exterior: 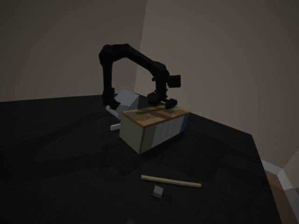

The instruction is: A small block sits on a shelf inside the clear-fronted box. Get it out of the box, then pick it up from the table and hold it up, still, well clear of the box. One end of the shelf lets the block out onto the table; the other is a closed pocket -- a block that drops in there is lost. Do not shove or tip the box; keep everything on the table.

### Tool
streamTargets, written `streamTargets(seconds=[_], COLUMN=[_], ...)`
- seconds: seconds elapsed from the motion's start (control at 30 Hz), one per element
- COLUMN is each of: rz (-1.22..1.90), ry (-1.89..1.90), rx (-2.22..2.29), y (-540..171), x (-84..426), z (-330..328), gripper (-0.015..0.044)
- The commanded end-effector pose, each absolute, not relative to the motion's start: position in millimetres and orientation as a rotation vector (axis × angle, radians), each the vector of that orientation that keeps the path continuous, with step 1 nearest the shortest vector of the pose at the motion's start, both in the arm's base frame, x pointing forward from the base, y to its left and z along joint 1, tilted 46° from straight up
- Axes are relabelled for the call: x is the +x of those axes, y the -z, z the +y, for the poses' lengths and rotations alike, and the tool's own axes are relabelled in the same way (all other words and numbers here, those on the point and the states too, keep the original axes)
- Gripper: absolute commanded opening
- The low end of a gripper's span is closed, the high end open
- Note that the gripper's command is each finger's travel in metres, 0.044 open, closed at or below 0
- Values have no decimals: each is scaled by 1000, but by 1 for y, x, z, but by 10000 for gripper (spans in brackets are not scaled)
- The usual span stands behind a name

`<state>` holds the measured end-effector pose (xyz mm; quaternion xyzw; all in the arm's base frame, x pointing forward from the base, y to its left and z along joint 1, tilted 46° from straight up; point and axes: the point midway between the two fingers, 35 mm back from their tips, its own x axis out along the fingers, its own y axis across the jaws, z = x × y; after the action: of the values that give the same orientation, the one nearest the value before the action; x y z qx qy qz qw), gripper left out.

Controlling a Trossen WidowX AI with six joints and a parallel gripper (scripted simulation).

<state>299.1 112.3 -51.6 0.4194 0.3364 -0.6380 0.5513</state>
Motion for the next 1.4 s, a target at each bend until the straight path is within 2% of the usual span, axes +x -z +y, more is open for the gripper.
streamTargets(seconds=[0.0, 0.47, 0.77, 0.97, 1.0, 1.1, 1.13, 1.37], rz=[797, 798, 801, 802, 813, 954, 1010, 1324], ry=[1515, 1514, 1513, 1499, 1489, 1349, 1287, 817], rx=[993, 994, 989, 991, 977, 776, 688, 58], y=[59, 69, 24, 27, 27, 29, 29, 37], x=[299, 301, 307, 308, 308, 306, 305, 297], z=[118, 128, 170, 169, 169, 173, 174, 186], gripper=[400, 400, 400, 400, 374, 295, 285, 285])
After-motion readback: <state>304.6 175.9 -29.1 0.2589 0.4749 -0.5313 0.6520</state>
